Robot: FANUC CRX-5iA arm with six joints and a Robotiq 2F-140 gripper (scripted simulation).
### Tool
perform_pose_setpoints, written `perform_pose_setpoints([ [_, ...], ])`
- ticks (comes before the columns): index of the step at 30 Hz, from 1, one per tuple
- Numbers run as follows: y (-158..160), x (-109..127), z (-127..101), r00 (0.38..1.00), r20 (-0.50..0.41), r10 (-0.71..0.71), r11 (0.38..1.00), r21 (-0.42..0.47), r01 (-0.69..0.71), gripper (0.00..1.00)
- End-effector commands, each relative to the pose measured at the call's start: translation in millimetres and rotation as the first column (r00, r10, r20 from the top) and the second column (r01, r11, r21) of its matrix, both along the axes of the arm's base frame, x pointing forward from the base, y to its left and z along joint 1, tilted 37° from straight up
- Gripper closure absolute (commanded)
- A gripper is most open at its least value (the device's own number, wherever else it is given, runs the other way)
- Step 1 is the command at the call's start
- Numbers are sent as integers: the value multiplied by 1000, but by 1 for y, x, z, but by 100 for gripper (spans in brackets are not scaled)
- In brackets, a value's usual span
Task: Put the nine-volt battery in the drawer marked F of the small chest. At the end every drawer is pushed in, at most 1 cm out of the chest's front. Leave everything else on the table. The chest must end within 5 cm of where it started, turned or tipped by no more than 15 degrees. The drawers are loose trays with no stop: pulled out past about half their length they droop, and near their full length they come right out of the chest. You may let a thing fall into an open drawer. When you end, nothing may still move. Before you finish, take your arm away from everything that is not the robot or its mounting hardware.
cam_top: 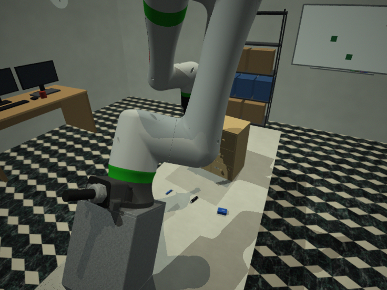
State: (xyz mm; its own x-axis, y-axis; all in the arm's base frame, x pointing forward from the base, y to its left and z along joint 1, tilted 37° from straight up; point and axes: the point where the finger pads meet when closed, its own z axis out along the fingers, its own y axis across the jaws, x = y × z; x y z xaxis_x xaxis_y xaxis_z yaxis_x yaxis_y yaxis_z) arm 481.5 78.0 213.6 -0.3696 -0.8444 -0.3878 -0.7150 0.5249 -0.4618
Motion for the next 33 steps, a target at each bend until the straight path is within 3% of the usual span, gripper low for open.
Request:
perform_pose_setpoints([
  [1,6,-2,4,991,5,130,988,-87,-129,0],
  [13,19,-7,11,929,-7,371,894,-268,-359,0],
  [26,36,-13,20,770,-86,632,655,-472,-590,0],
  [28,36,-13,20,770,-86,632,655,-472,-590,0],
  [33,42,-15,24,694,-131,708,540,-533,-651,0],
])
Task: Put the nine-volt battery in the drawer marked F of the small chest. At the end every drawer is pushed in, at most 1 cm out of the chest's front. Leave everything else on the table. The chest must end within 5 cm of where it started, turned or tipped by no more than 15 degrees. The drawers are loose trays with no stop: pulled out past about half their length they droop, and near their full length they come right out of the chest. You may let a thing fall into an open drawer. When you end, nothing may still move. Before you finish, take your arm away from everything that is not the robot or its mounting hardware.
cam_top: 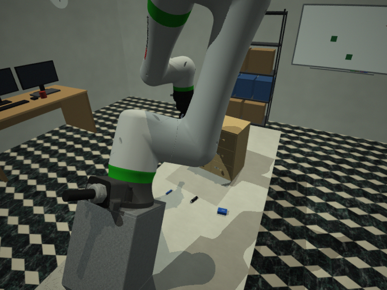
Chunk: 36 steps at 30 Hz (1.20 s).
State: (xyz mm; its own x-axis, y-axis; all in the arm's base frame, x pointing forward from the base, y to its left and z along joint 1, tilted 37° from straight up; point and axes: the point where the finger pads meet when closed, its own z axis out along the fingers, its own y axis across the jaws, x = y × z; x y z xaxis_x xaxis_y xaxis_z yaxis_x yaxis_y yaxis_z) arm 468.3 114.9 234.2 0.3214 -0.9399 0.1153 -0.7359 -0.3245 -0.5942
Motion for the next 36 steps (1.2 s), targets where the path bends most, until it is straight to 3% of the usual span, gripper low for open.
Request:
perform_pose_setpoints([
  [1,6,-2,4,993,1,122,989,-80,-121,0],
  [12,16,-6,9,951,-2,309,928,-221,-301,0],
  [26,29,-10,16,847,-47,529,771,-391,-503,0],
  [36,34,-12,20,785,-80,614,677,-458,-576,0],
])
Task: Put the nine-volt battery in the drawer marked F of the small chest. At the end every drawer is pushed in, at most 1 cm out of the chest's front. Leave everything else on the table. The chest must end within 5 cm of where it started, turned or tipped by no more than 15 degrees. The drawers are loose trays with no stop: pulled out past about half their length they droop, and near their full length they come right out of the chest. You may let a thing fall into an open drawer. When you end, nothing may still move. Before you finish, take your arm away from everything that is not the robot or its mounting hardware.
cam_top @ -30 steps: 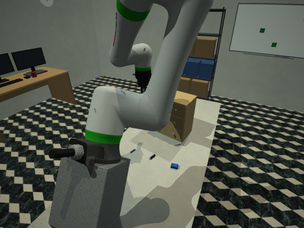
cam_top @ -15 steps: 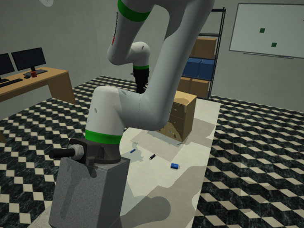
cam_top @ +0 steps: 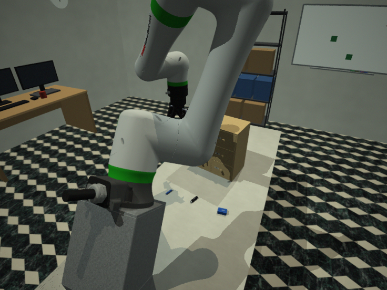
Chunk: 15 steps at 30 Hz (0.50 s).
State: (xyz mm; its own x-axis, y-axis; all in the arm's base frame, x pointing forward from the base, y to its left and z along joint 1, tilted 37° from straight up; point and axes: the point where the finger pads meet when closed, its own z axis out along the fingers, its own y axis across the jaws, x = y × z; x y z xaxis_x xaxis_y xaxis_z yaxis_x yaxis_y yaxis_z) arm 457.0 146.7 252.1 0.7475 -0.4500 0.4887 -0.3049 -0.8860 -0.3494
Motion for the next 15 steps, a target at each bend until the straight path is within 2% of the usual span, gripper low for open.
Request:
perform_pose_setpoints([
  [1,3,-1,2,998,4,65,997,-45,-65,0],
  [15,9,-3,5,984,10,178,976,-129,-175,0],
])
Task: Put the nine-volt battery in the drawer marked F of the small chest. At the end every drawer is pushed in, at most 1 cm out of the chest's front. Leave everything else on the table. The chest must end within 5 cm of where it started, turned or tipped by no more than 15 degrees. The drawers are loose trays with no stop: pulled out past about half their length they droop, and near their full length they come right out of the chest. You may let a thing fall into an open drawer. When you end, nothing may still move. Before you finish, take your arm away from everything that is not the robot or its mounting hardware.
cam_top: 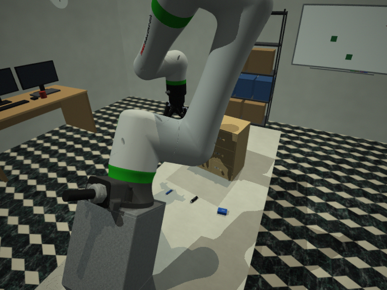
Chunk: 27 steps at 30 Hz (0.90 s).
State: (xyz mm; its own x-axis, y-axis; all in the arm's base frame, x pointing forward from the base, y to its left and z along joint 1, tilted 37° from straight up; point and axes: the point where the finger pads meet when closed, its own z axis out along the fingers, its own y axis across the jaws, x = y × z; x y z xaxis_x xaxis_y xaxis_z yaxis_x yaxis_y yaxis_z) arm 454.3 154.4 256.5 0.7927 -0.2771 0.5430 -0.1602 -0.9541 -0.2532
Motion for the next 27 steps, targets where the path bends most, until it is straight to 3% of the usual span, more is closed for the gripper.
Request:
perform_pose_setpoints([
  [1,2,-1,1,999,3,35,999,-24,-34,0],
  [27,6,-2,3,994,10,108,991,-79,-107,0],
])
